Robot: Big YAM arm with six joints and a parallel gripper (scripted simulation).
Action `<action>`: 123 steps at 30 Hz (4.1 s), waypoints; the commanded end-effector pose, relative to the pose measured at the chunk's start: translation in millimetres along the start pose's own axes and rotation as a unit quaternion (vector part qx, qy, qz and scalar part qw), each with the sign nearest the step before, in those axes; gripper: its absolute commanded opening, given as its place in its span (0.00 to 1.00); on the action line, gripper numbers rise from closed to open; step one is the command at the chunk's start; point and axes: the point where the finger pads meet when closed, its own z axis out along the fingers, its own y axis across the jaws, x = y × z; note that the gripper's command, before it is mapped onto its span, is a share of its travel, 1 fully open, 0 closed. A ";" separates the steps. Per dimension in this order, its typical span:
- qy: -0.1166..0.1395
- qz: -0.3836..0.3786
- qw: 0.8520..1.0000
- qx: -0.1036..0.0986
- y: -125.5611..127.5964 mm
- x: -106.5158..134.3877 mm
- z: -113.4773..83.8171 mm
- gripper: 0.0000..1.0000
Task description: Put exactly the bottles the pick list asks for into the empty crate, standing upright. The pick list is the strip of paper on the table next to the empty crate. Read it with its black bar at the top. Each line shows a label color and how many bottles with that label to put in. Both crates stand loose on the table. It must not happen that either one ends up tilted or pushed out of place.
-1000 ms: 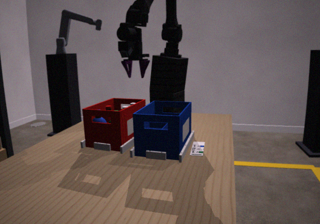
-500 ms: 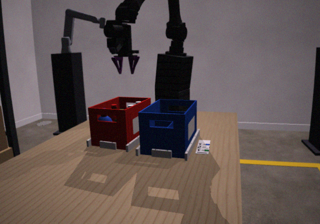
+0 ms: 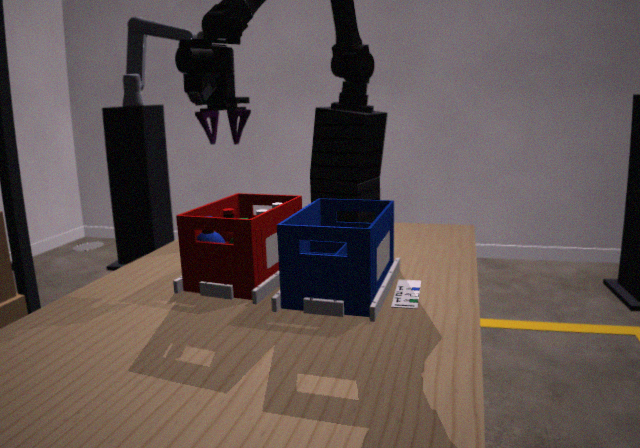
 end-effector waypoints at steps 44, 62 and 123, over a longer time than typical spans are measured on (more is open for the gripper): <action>-0.027 -0.017 0.999 0.006 -3.8 -22.4 -32.4 0.61; -0.017 -0.126 0.992 0.004 18.7 -30.8 17.5 0.61; -0.011 -0.398 0.917 0.006 47.0 -39.9 88.5 0.61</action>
